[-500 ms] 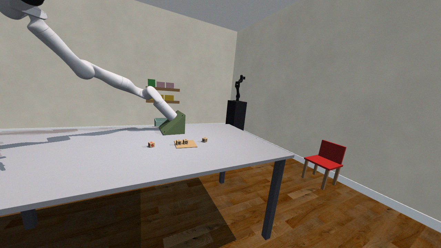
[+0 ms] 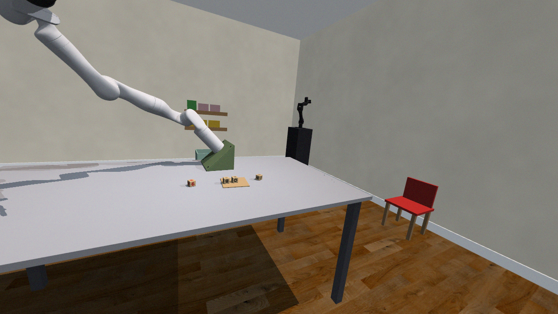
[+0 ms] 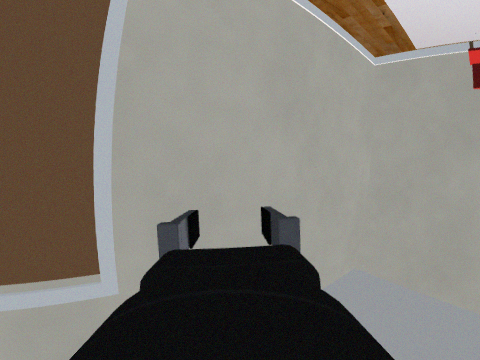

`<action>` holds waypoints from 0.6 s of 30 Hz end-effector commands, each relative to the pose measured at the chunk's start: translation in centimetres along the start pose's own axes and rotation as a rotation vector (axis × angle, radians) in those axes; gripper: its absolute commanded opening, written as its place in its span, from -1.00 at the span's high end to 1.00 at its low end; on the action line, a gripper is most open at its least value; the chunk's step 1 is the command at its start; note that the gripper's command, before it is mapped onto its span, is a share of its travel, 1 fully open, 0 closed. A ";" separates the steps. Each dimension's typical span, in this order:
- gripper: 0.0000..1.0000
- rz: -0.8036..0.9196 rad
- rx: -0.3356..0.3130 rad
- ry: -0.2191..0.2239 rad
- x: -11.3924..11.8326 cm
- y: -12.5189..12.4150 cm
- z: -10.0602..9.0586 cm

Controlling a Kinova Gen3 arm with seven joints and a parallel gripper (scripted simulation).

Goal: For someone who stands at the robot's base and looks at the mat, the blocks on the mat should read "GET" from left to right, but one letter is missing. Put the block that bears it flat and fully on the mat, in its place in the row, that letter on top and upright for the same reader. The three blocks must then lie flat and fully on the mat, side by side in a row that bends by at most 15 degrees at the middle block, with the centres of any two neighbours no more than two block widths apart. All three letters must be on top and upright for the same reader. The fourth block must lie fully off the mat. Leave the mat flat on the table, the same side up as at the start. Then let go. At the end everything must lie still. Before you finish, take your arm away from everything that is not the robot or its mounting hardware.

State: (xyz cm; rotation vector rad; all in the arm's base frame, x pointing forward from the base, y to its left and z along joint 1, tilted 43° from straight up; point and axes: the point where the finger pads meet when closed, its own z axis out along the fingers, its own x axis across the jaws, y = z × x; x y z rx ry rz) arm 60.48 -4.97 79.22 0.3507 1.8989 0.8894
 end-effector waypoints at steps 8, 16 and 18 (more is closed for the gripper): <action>-1.00 0.001 0.001 0.003 0.2 0.1 0.2; -1.00 0.039 0.026 0.029 1.2 -1.3 1.8; -1.00 0.048 0.032 0.035 1.5 -1.7 2.2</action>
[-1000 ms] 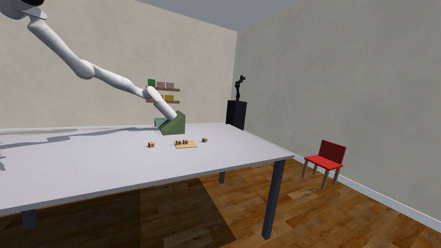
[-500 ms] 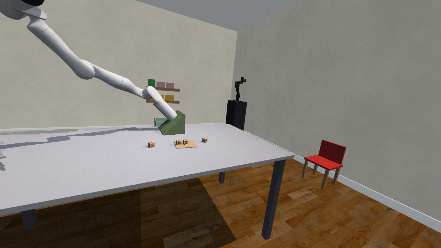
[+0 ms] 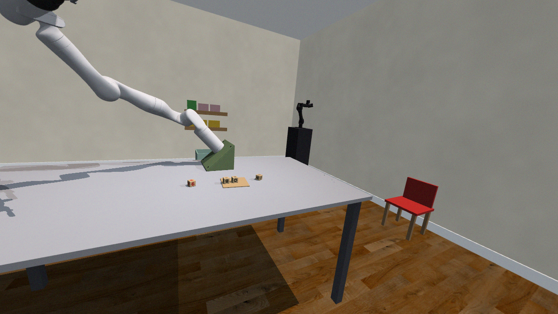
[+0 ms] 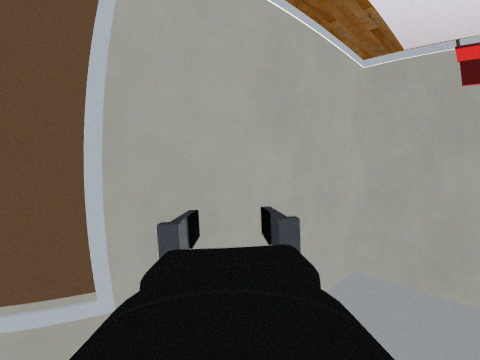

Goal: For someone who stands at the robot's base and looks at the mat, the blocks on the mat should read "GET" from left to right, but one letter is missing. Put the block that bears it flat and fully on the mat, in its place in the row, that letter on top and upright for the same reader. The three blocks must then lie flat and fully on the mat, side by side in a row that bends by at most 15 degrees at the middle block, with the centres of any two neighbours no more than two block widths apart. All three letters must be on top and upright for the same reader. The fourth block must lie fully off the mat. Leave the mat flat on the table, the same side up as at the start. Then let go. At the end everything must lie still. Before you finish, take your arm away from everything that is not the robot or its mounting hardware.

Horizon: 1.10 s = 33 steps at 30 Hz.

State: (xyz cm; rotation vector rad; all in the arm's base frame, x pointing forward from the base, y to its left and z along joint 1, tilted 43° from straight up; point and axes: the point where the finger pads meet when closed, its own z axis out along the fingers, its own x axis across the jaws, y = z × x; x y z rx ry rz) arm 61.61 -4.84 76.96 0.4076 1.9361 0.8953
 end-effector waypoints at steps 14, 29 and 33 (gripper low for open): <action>-1.00 0.192 0.159 0.149 7.2 -7.4 9.8; -1.00 0.415 0.472 0.318 21.7 -18.1 21.1; -1.00 0.460 0.576 0.352 26.6 -21.1 23.5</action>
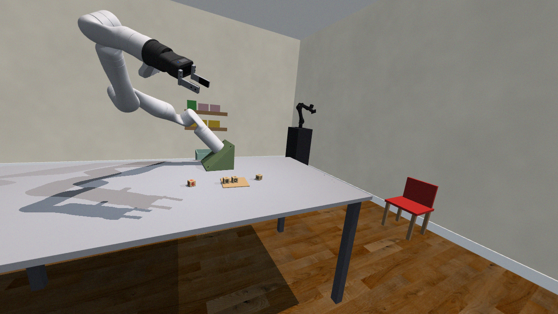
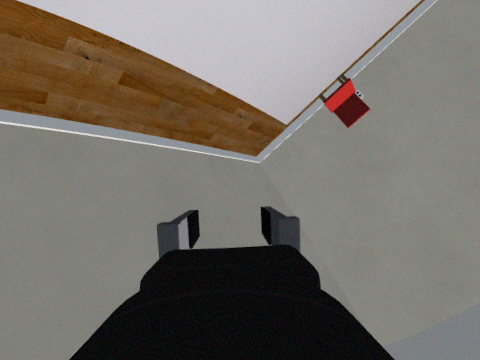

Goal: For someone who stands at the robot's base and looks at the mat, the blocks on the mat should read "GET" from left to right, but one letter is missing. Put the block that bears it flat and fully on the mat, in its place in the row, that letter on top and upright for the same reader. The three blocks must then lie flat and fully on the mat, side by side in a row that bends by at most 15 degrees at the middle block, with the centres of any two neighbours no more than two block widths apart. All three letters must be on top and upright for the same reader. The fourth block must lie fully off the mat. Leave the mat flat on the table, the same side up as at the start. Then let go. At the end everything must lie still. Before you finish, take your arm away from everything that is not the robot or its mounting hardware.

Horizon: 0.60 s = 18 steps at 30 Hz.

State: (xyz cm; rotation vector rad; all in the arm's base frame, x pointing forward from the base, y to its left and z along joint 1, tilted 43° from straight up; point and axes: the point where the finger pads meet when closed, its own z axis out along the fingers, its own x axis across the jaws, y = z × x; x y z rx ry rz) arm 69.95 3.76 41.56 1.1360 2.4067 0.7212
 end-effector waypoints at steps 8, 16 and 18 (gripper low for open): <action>-1.00 0.063 0.226 0.060 7.5 -5.7 11.4; -1.00 0.125 0.446 0.031 13.2 -13.0 19.1; -1.00 0.130 0.474 0.023 14.0 -14.0 19.9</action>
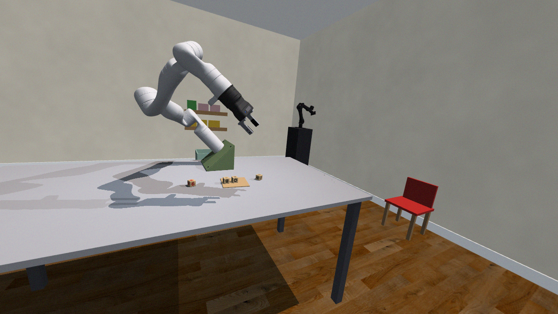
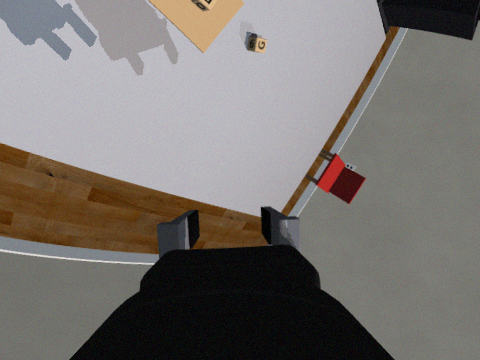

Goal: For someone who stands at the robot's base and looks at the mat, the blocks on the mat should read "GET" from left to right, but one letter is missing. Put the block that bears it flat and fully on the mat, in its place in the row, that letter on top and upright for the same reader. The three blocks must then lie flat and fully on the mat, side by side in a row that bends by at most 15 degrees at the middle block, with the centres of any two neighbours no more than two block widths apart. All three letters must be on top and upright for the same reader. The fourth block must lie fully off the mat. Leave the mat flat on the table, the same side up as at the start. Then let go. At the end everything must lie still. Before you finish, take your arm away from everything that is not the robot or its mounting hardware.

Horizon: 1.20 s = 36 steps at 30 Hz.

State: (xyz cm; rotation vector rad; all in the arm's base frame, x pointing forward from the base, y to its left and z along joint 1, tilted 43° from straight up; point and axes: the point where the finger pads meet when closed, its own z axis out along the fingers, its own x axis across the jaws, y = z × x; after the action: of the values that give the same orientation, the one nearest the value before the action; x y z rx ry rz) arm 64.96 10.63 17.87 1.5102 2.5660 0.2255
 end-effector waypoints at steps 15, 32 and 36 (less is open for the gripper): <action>-1.00 0.033 0.399 -0.235 10.0 -13.4 17.3; -1.00 0.024 0.548 -0.524 11.4 -23.7 23.4; -1.00 0.021 0.555 -0.548 11.4 -24.4 23.7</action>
State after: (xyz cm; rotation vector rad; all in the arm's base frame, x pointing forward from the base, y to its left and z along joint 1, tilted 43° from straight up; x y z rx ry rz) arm 44.26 9.77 -10.48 1.4945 2.2380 -0.8311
